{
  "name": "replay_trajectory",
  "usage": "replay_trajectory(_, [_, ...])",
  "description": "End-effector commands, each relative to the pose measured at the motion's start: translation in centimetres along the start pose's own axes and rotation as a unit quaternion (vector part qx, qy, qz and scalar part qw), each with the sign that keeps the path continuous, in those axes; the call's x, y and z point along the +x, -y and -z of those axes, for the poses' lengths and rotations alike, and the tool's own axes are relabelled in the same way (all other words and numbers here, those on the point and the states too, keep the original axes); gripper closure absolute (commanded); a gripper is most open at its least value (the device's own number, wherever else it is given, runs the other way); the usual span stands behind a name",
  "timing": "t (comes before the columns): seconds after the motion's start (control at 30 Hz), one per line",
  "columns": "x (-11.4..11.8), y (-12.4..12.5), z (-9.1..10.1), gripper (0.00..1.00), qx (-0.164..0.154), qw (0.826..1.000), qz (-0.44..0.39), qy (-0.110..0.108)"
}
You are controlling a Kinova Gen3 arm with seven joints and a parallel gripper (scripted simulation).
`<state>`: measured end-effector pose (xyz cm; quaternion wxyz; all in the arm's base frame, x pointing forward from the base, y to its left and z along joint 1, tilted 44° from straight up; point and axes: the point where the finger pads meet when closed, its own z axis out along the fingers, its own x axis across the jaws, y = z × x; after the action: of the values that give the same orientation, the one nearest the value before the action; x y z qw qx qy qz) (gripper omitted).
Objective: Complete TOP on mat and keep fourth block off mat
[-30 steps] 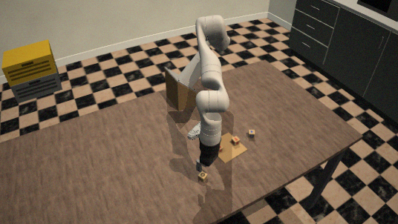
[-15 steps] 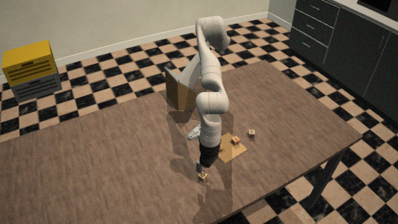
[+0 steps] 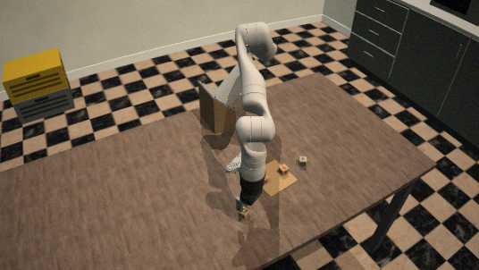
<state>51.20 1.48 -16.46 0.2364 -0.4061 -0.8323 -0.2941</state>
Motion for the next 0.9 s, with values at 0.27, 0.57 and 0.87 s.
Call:
replay_trajectory(0.27, [0.1, 0.0, -1.4, 0.0, 0.001, 1.0, 0.0, -0.001])
replay_trajectory(0.57, [0.1, 0.0, -2.4, 0.0, 0.001, 1.0, 0.0, -0.001])
replay_trajectory(0.87, [0.1, 0.0, -2.6, 0.0, 0.001, 1.0, 0.0, -0.001])
